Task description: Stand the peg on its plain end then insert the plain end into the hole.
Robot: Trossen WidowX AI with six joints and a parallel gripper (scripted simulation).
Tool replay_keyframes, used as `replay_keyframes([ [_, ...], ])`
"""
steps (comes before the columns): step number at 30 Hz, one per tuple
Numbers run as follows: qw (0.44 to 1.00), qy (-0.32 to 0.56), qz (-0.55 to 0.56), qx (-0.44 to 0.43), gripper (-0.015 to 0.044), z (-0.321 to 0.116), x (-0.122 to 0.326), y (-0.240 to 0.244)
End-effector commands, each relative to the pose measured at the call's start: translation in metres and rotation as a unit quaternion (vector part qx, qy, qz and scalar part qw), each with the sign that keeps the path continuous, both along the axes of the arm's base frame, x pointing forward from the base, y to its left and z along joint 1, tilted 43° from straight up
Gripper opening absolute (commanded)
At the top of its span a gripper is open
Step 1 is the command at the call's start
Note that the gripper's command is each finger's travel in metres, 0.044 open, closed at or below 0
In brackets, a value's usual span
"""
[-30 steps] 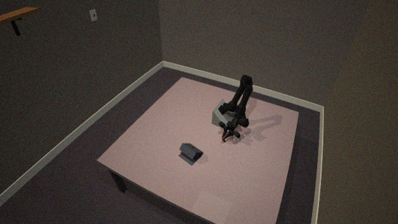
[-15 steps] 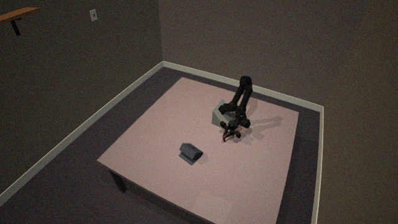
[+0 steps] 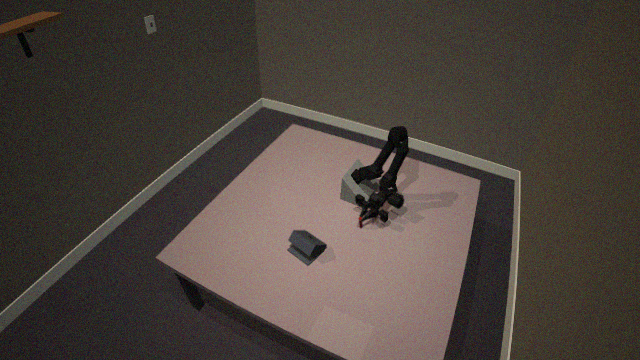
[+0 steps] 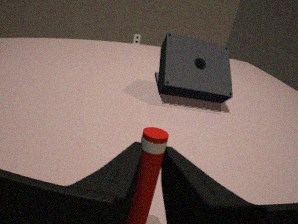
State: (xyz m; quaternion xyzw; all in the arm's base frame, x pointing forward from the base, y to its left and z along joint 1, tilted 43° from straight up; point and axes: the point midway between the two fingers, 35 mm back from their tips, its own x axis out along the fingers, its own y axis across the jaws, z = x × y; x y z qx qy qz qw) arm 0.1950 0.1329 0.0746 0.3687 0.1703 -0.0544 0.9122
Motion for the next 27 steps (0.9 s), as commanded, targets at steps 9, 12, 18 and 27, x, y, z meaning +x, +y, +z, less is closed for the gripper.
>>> replay_keyframes([
  [9, 0.999, -0.036, -0.033, -0.007, 0.005, 0.0008, -0.0066, 0.0022],
  [12, 0.999, -0.027, -0.025, -0.004, 0.005, 0.0016, -0.0067, 0.0017],
  [18, 0.999, -0.027, -0.024, -0.007, 0.005, -0.0006, -0.0067, 0.0033],
  [27, 0.999, -0.026, -0.022, -0.013, 0.005, -0.0027, -0.0079, 0.0039],
])
